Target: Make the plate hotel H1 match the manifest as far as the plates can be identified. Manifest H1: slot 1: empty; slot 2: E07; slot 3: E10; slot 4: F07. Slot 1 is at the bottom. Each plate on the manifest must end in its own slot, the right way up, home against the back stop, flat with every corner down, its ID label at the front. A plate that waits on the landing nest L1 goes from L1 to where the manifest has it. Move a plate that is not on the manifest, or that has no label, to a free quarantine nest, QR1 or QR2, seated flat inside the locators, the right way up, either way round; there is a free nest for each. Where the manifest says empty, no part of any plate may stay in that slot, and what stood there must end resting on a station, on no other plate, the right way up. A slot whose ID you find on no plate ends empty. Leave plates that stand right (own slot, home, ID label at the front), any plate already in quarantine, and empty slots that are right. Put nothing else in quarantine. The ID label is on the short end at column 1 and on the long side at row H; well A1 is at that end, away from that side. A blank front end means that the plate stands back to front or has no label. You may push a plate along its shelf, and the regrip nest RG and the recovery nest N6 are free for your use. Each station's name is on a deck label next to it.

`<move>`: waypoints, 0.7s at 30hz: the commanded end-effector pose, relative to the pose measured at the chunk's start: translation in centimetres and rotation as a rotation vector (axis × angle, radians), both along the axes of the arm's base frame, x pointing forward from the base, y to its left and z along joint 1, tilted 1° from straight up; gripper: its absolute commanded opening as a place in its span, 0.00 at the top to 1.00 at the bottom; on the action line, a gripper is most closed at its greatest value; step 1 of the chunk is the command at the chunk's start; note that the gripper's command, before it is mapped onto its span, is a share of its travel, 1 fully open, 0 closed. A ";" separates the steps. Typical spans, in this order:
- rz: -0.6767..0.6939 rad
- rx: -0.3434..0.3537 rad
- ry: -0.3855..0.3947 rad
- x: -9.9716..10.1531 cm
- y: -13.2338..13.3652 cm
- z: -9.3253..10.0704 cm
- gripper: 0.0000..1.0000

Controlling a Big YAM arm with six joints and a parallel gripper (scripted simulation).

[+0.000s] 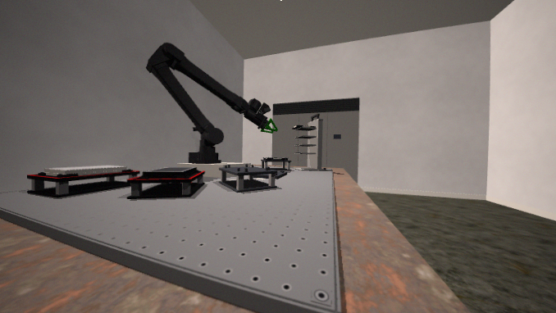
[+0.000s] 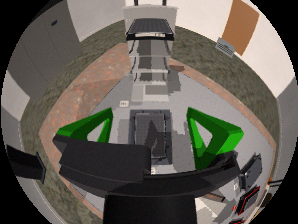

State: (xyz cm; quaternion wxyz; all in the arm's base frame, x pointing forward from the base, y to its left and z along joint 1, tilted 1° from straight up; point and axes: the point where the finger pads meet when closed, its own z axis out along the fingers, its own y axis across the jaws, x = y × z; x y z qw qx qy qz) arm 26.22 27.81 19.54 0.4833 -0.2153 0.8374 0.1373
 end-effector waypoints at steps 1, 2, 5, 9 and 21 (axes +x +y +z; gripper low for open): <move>-0.009 0.029 -0.005 0.2 0.5 -0.5 0.00; -0.008 0.029 -0.005 0.2 0.5 -0.8 0.00; -0.004 0.029 -0.005 0.1 0.7 -1.8 0.00; -0.001 0.029 -0.004 0.0 0.8 -3.2 0.00; -0.001 0.028 -0.004 -0.1 0.8 -6.6 0.00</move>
